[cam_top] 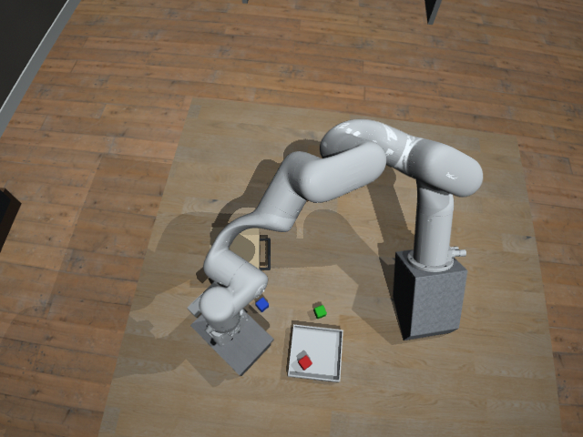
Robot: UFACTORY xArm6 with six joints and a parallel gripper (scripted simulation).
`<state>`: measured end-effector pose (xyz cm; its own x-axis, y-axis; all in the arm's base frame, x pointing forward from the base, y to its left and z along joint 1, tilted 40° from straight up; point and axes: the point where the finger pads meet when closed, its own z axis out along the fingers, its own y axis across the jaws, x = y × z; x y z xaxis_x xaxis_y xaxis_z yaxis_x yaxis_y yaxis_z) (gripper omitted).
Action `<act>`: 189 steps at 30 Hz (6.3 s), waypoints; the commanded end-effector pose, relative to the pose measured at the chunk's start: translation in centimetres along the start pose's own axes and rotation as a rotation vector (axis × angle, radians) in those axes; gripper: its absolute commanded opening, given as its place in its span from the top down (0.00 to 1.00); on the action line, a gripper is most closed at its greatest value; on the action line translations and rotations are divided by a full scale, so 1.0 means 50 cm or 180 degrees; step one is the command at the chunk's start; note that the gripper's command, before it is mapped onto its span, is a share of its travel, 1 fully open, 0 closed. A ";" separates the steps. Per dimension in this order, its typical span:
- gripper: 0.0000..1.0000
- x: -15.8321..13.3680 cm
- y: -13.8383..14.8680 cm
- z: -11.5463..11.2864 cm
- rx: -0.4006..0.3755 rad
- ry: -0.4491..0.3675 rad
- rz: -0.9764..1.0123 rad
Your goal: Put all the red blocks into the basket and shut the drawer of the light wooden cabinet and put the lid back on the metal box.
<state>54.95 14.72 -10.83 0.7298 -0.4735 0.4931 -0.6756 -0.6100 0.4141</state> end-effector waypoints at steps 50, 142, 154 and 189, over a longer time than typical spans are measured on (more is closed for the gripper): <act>1.00 0.004 -0.006 -0.004 0.0014 0.0005 0.0006; 1.00 0.004 -0.006 0.073 0.0014 0.0005 0.0006; 1.00 0.004 -0.006 0.078 0.0014 0.0005 0.0006; 0.00 0.004 -0.006 0.082 0.0014 0.0005 0.0006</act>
<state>55.58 12.03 -14.15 0.7293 -0.4742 0.4933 -0.6762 -0.6097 0.4136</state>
